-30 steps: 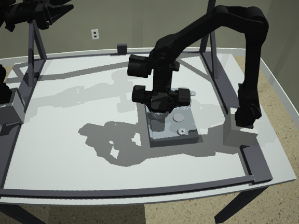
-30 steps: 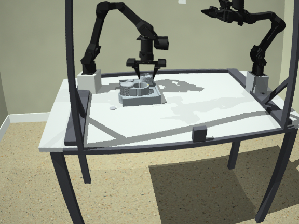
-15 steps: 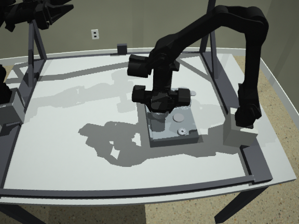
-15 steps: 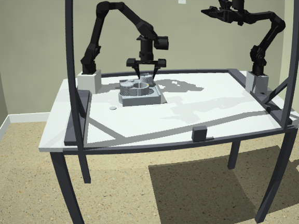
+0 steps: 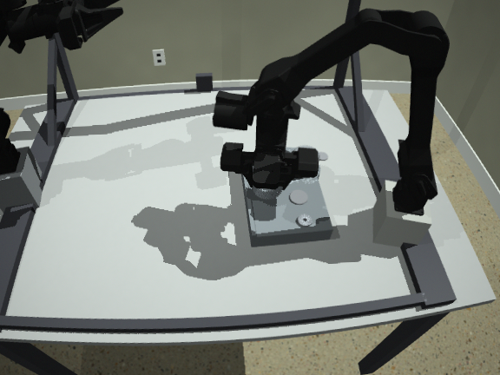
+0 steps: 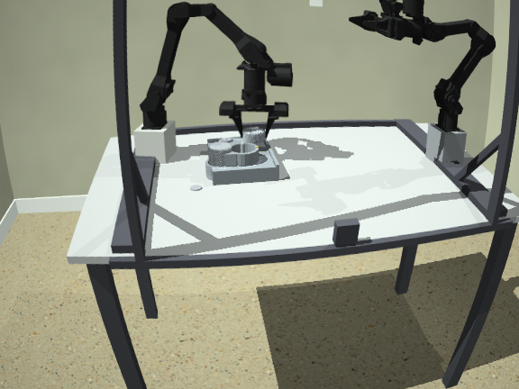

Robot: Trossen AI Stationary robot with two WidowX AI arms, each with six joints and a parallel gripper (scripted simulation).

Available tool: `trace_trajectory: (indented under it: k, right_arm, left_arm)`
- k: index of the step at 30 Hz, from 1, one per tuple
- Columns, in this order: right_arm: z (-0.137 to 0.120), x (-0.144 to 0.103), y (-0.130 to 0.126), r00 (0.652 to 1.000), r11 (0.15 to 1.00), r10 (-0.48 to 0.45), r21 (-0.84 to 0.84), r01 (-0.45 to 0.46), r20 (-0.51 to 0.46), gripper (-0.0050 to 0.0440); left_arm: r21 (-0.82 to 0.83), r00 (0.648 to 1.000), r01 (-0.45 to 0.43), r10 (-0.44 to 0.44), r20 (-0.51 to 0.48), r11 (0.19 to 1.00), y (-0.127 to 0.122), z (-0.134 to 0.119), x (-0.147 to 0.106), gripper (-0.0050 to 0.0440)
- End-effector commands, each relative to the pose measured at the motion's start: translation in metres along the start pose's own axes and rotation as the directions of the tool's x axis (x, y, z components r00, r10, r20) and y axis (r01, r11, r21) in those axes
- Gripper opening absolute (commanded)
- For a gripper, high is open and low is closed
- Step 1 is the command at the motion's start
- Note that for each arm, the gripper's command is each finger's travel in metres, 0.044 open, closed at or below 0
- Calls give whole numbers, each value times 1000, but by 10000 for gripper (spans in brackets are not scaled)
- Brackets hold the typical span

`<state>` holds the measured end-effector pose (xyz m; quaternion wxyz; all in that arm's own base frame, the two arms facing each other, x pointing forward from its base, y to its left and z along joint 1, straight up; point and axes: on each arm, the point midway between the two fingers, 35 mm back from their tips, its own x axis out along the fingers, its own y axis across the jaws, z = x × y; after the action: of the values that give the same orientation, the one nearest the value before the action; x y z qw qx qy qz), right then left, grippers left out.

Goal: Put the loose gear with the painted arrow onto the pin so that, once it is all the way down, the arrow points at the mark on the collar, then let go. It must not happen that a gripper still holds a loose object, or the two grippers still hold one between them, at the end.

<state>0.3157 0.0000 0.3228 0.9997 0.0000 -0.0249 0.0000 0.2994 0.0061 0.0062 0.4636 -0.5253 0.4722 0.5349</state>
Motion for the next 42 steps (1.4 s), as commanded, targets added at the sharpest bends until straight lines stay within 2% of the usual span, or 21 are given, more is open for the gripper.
trace_trajectory:
  k: [1, 25, 31, 36, 38, 39, 40, 41, 42]
  right_arm:
    - [10, -1, 0, 1000, 1000, 0, 0, 0, 27, 400]
    - [10, -1, 0, 1000, 1000, 0, 0, 0, 27, 400]
    - [10, -1, 0, 1000, 1000, 0, 0, 0, 27, 400]
    - [10, -1, 0, 1000, 1000, 0, 0, 0, 27, 400]
    - [10, -1, 0, 1000, 1000, 0, 0, 0, 27, 400]
    - [10, -1, 0, 1000, 1000, 0, 0, 0, 27, 400]
    - [10, -1, 0, 1000, 1000, 0, 0, 0, 27, 400]
    - [10, -1, 0, 1000, 1000, 0, 0, 0, 27, 400]
    - [10, -1, 0, 1000, 1000, 0, 0, 0, 27, 400]
  left_arm:
    - [-1, 998, 56, -56, -5, 998, -10, -1, -15, 0]
    - [-1, 998, 56, -56, -5, 998, -10, -1, -15, 0]
    - [-1, 997, 73, -73, -7, 997, -13, -1, -42, 0]
    - [2, 996, 91, -91, -9, 996, -11, -1, -81, 0]
    - [2, 996, 91, -91, -9, 996, -11, -1, -81, 0]
    - [77, 1000, 20, -19, -5, 997, 1, -5, -61, 0]
    - [180, 1000, 13, -13, -4, 984, 2, -9, -51, 0]
    - [232, 997, 75, -75, -9, 970, -8, -10, -63, 0]
    - [272, 997, 75, -75, -9, 959, -8, -11, -63, 0]
